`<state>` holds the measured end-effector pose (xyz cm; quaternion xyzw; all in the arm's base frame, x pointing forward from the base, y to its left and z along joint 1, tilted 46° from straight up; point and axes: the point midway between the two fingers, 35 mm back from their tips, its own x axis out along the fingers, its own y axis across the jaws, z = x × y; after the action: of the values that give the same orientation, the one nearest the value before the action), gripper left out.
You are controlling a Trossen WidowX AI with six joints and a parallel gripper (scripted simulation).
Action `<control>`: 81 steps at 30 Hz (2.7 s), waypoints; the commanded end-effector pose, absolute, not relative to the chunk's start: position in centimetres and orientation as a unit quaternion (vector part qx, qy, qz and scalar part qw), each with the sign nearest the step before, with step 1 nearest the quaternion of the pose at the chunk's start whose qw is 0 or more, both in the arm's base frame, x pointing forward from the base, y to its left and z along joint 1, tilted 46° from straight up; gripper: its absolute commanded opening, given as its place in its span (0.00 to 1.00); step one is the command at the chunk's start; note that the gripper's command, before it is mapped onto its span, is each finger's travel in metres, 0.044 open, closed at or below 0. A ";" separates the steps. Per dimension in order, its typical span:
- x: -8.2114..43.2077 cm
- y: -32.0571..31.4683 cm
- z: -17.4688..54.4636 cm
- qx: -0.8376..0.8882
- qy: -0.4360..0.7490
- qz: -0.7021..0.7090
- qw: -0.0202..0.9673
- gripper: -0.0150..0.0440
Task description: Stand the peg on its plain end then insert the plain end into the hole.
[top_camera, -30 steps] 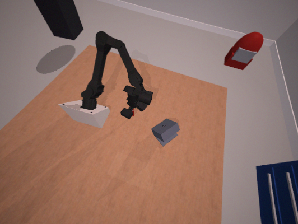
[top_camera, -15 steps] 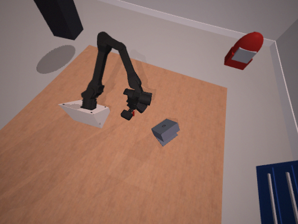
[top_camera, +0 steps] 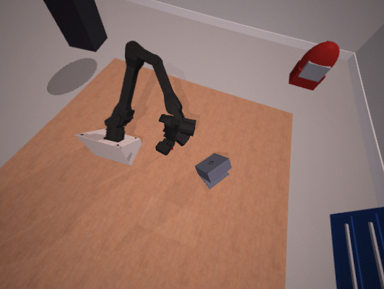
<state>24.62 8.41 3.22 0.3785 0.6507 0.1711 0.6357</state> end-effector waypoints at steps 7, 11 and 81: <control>24.6 8.3 3.3 0.378 0.650 0.172 0.636 0.25; 24.7 7.7 3.8 0.377 0.651 0.171 0.637 0.25; 32.7 0.6 10.0 0.266 0.539 -0.004 0.799 0.25</control>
<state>32.01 0.67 9.46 0.2672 0.5545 0.0061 0.7881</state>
